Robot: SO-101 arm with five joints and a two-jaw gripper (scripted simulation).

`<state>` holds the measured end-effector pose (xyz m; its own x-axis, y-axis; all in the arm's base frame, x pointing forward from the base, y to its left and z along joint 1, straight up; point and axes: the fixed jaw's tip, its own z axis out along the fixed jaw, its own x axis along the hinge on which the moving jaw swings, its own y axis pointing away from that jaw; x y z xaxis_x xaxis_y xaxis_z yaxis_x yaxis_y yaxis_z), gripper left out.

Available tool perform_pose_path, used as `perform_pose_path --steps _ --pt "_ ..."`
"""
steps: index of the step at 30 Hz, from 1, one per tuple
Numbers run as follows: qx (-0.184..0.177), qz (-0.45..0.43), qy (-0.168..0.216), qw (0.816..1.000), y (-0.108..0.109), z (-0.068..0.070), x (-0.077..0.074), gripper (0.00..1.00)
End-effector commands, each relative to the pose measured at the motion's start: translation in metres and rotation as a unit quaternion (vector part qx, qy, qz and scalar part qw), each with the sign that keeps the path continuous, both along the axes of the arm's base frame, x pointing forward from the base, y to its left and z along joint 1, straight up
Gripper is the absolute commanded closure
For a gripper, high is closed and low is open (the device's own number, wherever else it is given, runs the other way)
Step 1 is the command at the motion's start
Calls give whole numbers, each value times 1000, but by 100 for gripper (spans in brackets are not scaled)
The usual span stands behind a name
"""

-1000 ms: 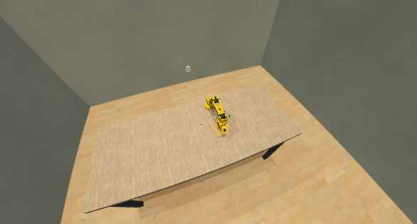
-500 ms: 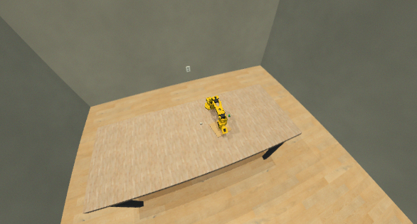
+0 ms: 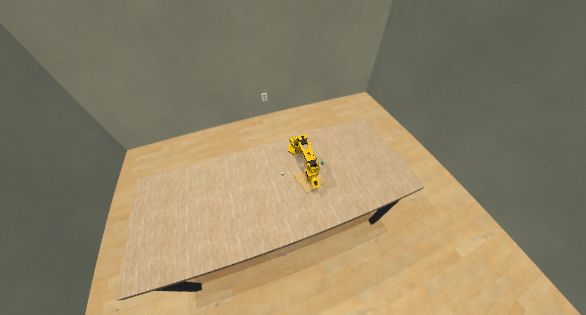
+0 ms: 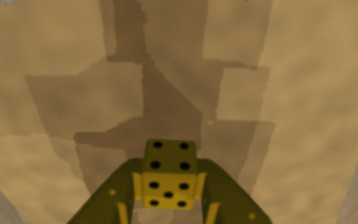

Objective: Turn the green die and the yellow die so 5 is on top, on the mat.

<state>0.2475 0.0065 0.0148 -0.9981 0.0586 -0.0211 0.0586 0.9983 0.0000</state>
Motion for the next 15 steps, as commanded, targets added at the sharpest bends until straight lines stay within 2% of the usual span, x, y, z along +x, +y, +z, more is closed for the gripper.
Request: perform_pose_path --steps 1,9,15 --pt "1 2 -14 1000 3 4 3 92" --pt "1 2 -14 1000 3 4 3 91" --pt "1 2 -14 1000 3 4 3 87"
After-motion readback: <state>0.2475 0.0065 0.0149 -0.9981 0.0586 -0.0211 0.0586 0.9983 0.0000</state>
